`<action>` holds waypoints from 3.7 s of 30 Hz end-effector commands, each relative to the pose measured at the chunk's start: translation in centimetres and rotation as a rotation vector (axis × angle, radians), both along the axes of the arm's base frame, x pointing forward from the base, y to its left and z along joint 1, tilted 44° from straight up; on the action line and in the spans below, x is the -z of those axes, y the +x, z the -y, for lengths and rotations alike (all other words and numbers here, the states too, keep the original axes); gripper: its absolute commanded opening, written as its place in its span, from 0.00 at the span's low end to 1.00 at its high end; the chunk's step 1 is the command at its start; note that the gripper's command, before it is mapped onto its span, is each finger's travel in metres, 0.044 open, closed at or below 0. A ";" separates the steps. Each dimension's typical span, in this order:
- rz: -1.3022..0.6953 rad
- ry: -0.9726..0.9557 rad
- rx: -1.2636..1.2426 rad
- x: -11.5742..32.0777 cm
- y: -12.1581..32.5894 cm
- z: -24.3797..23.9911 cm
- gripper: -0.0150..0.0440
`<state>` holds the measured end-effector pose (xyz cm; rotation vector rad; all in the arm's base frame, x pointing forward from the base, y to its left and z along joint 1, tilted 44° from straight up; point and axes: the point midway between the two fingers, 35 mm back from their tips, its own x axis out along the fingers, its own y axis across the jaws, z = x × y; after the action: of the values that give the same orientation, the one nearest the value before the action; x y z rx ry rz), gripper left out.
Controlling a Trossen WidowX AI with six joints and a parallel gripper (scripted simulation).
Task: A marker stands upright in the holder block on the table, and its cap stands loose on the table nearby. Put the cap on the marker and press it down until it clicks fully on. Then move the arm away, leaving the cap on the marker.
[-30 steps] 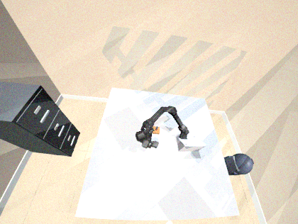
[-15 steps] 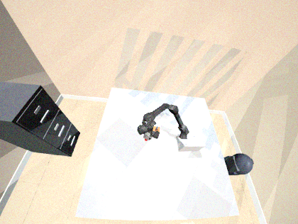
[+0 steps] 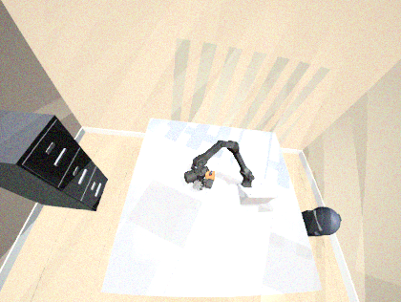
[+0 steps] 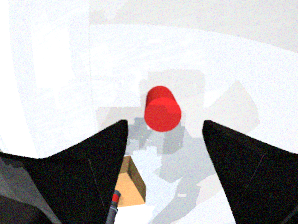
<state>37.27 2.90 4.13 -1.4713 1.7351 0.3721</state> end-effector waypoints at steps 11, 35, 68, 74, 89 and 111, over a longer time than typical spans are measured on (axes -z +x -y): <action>0.000 -0.005 -0.004 1.5 0.1 1.5 0.69; 0.000 -0.008 -0.004 4.1 -0.1 4.1 0.69; 0.000 -0.004 -0.005 0.7 -0.1 0.8 0.25; -0.001 -0.005 -0.004 -0.2 -0.2 -0.1 0.25; -0.003 -0.005 -0.004 -3.5 -2.6 0.6 0.25; -0.007 -0.007 -0.004 -8.3 -7.5 2.0 0.25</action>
<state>30.76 1.09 11.72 -1.4861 1.7384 0.3719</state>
